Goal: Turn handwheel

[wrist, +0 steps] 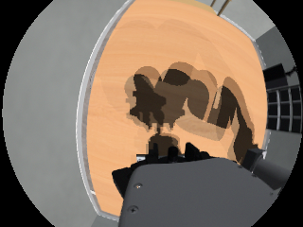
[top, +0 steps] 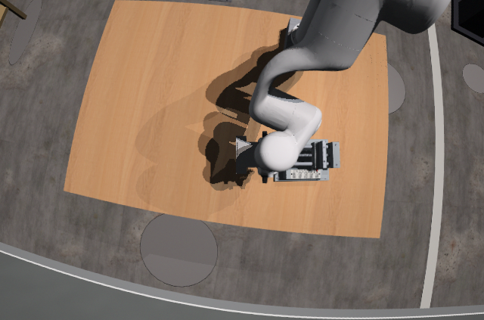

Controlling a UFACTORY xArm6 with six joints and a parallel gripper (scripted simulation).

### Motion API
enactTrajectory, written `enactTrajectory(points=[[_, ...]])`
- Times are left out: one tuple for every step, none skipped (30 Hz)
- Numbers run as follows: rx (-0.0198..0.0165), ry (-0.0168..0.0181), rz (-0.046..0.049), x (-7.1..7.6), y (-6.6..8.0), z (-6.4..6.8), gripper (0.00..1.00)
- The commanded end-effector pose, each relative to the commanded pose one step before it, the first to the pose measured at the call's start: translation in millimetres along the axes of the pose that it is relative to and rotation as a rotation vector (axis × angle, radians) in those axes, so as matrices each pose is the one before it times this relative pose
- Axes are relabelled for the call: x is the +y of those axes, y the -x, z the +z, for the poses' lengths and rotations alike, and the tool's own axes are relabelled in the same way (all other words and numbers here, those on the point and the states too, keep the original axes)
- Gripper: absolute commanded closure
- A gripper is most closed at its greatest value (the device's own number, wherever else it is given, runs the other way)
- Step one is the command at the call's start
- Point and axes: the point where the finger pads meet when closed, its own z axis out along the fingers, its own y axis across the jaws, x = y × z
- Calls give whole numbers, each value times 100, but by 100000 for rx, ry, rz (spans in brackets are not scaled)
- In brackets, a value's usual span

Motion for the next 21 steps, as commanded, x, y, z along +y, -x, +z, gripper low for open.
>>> enactTrajectory(points=[[178,-441,-13,-159,-58,-170,43],[0,0,0,0,0,0,43],[0,0,0,0,0,0,43],[0,0,0,0,0,0,43],[0,0,0,0,0,0,43],[0,0,0,0,0,0,43],[0,0,0,0,0,0,43],[0,0,0,0,0,-42,43],[0,0,0,0,0,-254,43],[0,0,0,0,0,-576,43],[0,0,0,0,0,-913,43],[0,0,0,1,0,-1196,43],[0,0,0,-1,0,-1376,43],[0,0,0,0,0,-1431,43],[0,0,0,0,0,-1354,43],[0,0,0,0,0,-1159,43],[0,0,0,0,0,0,43],[0,0,0,0,0,0,43],[0,0,0,0,0,-874,43],[0,0,0,0,0,-546,43],[0,0,0,1,0,-240,43]])
